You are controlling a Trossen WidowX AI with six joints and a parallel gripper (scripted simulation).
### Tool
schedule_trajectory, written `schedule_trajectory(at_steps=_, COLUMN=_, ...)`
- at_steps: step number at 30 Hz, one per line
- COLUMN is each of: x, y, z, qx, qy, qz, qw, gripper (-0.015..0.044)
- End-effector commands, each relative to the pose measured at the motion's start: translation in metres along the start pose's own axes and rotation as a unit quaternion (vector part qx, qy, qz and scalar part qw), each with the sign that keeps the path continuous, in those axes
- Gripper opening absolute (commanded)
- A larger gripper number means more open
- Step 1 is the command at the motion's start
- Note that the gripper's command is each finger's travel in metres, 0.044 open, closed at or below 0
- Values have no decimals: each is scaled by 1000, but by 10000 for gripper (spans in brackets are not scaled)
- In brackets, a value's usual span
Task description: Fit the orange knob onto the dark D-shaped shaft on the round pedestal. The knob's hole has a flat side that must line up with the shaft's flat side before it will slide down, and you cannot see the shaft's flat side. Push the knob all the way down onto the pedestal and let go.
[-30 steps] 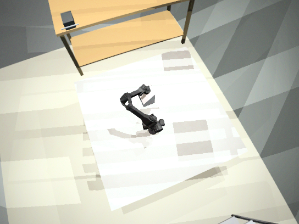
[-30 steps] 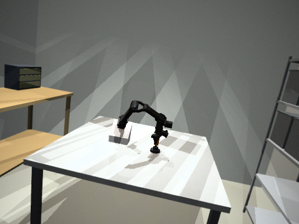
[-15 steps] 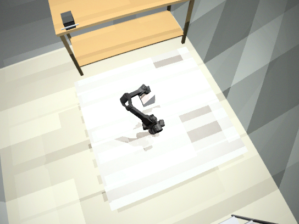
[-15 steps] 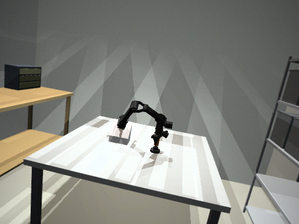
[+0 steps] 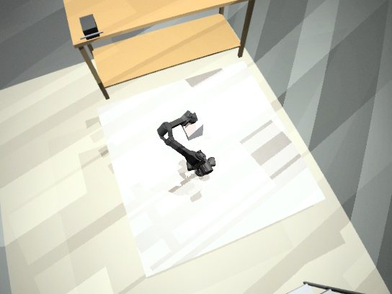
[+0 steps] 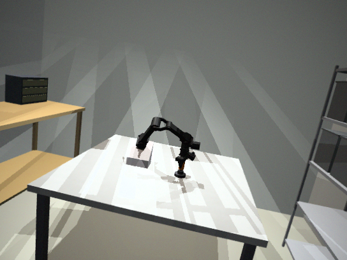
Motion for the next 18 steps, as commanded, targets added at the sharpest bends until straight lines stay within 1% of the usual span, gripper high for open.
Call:
schedule_trajectory(at_steps=1, x=-3, y=0, z=0, qx=3, qy=-1, qz=-2, qw=1000, gripper=0)
schedule_trajectory(at_steps=10, x=-13, y=-2, z=0, qx=3, qy=-1, qz=-2, qw=1000, gripper=0)
schedule_trajectory(at_steps=18, x=-12, y=-1, z=0, qx=-2, qy=0, qz=0, qw=1000, gripper=0)
Point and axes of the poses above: the point midway between the two fingers, 35 mm back from their tips, its own x axis back along the fingers, its own z axis across the jaws, y = z × x, the point moved 3 cm from there along x, back along the fingers, and after that the axes turned 14 degrees about -x, right-handed, at the moved point
